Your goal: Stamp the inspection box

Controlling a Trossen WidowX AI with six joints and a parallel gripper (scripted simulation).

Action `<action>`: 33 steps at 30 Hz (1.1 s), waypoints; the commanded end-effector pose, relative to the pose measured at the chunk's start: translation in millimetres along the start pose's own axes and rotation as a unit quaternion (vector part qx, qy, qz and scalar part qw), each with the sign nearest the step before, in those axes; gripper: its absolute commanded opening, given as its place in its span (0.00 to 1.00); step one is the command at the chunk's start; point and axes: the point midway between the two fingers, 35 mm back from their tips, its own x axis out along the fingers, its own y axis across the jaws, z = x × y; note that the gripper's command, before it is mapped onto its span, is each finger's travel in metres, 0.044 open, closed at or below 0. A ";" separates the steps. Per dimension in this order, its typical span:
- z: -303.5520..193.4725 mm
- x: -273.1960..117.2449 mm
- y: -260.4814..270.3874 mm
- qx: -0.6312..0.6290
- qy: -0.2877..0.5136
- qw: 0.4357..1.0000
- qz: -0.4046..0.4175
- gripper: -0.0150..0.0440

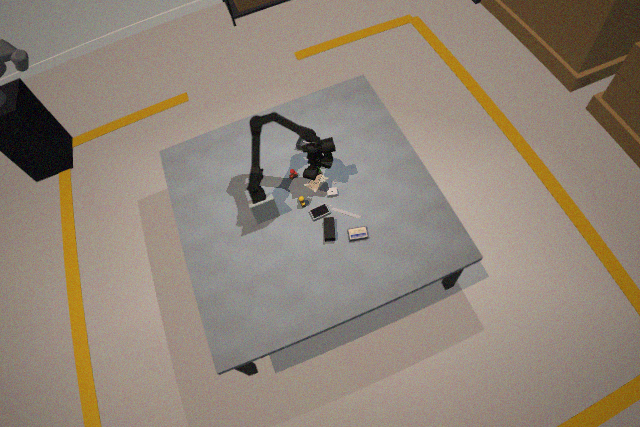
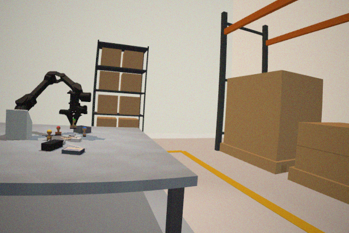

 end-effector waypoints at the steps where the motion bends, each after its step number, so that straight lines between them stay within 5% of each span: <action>1: -0.5 -8.0 0.9 -0.003 -0.002 1.000 0.000 0.25; 33: 133.3 -11.7 -70.9 -0.006 -0.007 1.000 -0.003 0.25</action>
